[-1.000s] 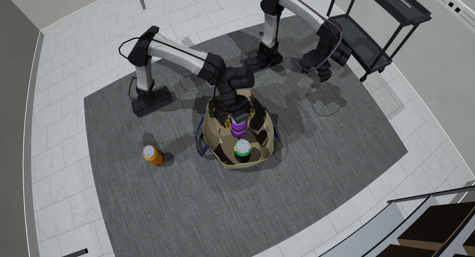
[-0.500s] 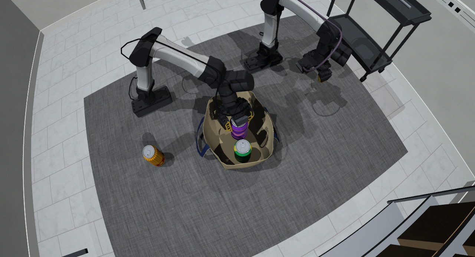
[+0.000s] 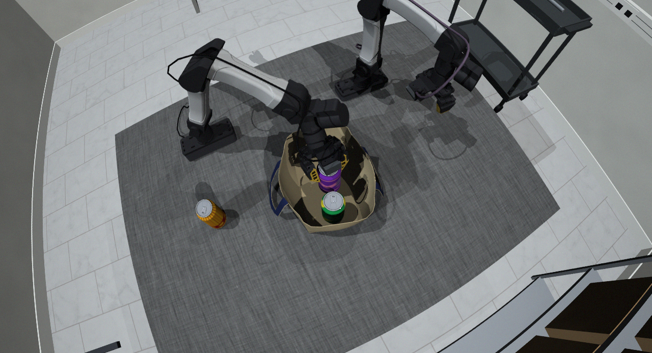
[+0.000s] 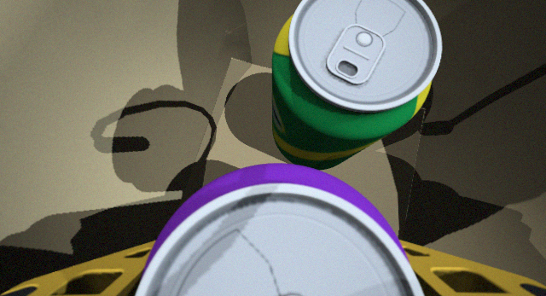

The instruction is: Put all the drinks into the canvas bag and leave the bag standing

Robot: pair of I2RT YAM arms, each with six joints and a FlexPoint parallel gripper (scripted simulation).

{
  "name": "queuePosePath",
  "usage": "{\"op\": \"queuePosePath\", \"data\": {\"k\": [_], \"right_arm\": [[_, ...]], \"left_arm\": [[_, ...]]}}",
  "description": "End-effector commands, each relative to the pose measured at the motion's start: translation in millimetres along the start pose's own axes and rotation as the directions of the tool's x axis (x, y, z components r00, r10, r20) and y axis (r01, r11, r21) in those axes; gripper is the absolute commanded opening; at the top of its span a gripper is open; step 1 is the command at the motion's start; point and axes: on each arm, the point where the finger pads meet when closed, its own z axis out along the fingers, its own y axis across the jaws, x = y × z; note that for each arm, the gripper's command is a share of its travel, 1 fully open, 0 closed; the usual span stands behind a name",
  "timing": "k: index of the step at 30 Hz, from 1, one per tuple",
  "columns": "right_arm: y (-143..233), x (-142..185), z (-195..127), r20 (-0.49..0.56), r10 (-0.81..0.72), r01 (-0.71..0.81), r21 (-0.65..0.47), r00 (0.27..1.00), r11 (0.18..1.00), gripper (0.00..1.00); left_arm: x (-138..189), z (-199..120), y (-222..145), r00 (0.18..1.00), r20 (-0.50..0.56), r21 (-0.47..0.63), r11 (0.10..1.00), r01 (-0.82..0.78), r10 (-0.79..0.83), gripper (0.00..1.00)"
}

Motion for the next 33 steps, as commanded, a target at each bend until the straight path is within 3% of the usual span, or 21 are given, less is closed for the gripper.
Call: {"op": "queuePosePath", "data": {"k": [1,6,10,13,17,19,22,30,32,33], "right_arm": [[6.0,-21.6,-9.8,0.083,0.039,-0.035,-0.041,0.996,0.999,0.67],[13.0,-34.6,-15.6,0.104,0.055,-0.049,-0.060,0.993,0.997,0.67],[6.0,-17.2,-2.6,0.077,0.035,-0.032,-0.034,0.996,0.999,0.67],[10.5,-27.4,-9.7,0.094,0.048,-0.043,-0.051,0.994,0.998,0.67],[5.3,-14.6,-0.4,0.076,0.034,-0.031,-0.033,0.997,0.999,0.67],[12.6,-28.2,-7.5,0.101,0.053,-0.048,-0.058,0.993,0.997,0.67],[12.7,-18.0,6.8,0.081,0.038,-0.035,-0.038,0.996,0.999,0.67],[12.3,-24.1,-1.3,0.097,0.050,-0.045,-0.053,0.994,0.998,0.67],[4.1,-1.1,18.1,0.057,0.020,-0.019,-0.013,0.998,1.000,0.67],[8.2,-12.6,8.7,0.080,0.037,-0.034,-0.036,0.996,0.999,0.67]], "left_arm": [[0.3,-2.2,5.7,1.000,-0.013,-0.016,1.000,-0.001,0.001,0.86],[0.3,-2.2,5.7,1.000,-0.013,-0.016,1.000,-0.001,0.001,0.86],[0.3,-2.2,5.7,1.000,-0.013,-0.016,1.000,-0.001,0.001,0.86],[0.3,-2.2,5.7,1.000,-0.013,-0.016,1.000,-0.001,0.001,0.86],[0.3,-2.2,5.7,1.000,-0.013,-0.016,1.000,-0.001,0.001,0.86],[0.3,-2.2,5.7,1.000,-0.013,-0.016,1.000,-0.001,0.001,0.86],[0.3,-2.2,5.7,1.000,-0.013,-0.016,1.000,-0.001,0.001,0.86],[0.3,-2.2,5.7,1.000,-0.013,-0.016,1.000,-0.001,0.001,0.86],[0.3,-2.2,5.7,1.000,-0.013,-0.016,1.000,-0.001,0.001,0.86],[0.3,-2.2,5.7,1.000,-0.013,-0.016,1.000,-0.001,0.001,0.86]]}}
